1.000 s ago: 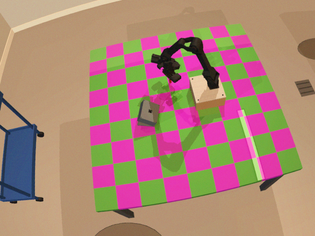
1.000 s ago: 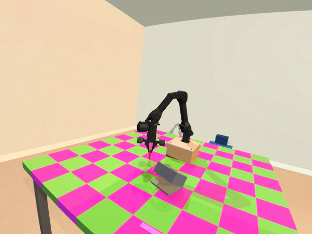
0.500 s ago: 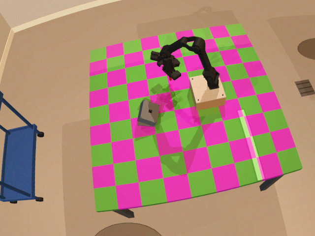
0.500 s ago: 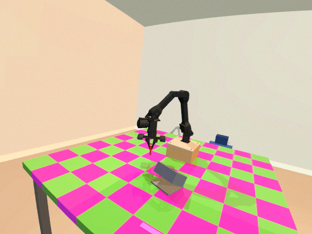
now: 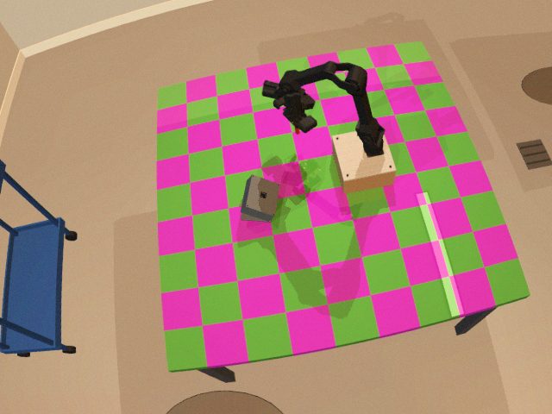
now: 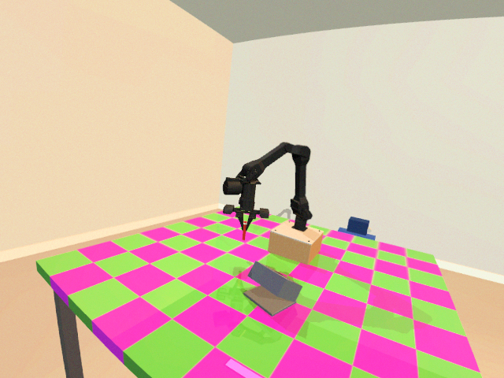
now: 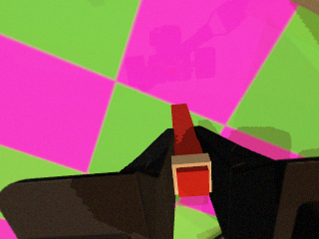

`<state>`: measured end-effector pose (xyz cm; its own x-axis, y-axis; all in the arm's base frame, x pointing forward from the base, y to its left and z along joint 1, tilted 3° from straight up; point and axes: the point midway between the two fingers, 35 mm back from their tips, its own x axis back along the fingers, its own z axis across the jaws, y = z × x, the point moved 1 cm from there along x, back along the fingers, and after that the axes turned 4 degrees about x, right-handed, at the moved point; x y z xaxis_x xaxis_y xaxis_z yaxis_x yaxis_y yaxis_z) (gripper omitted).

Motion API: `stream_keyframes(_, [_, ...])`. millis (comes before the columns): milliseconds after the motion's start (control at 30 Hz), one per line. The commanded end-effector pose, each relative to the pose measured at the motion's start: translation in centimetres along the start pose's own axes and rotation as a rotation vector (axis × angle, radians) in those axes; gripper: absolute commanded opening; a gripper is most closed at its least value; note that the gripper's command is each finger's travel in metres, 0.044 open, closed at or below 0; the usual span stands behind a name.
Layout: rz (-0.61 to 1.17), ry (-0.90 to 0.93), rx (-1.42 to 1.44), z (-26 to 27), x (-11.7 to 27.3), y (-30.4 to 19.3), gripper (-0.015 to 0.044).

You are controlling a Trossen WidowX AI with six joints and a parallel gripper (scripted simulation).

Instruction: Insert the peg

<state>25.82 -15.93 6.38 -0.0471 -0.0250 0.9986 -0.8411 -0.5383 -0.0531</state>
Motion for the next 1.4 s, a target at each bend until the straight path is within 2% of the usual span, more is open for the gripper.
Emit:
stream_keyframes(0, [0.002, 0.015, 0.017, 0.0, 0.5, -0.4, 0.0000])
stream_keyframes(1367, [-0.016, 0.122, 0.181, -1.8, 1.4, -5.6, 0.0000])
